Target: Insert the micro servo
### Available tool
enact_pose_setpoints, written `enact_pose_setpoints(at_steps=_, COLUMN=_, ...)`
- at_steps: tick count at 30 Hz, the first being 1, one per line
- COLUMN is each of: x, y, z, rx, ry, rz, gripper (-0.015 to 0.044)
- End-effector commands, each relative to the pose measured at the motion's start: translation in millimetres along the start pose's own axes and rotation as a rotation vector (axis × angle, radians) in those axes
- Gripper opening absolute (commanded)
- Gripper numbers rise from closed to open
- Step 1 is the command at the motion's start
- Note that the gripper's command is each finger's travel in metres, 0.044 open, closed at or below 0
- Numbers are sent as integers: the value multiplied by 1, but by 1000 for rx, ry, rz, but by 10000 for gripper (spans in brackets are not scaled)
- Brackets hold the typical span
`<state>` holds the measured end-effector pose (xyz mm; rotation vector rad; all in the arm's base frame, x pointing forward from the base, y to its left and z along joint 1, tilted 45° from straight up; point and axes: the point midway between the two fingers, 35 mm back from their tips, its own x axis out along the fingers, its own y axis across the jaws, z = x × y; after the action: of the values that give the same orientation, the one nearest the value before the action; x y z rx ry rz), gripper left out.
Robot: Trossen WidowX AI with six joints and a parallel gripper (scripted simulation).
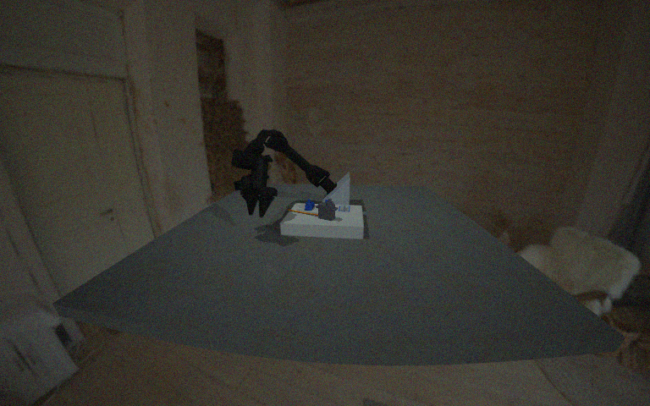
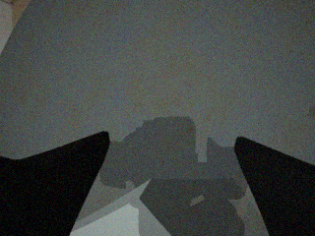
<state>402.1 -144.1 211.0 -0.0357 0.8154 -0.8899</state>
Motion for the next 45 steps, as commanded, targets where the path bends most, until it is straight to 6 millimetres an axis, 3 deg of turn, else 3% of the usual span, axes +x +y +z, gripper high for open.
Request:
enact_pose_setpoints(at_steps=1, x=-2, y=17, z=-15, rx=-128, ry=39, rz=17, gripper=440)
enact_pose_setpoints(at_steps=23, x=-34, y=87, z=-98, rx=-857, ry=203, rz=97, gripper=440)
enact_pose_setpoints(at_steps=45, x=-77, y=116, z=-176, rx=-1597, ry=331, rz=139, gripper=440)
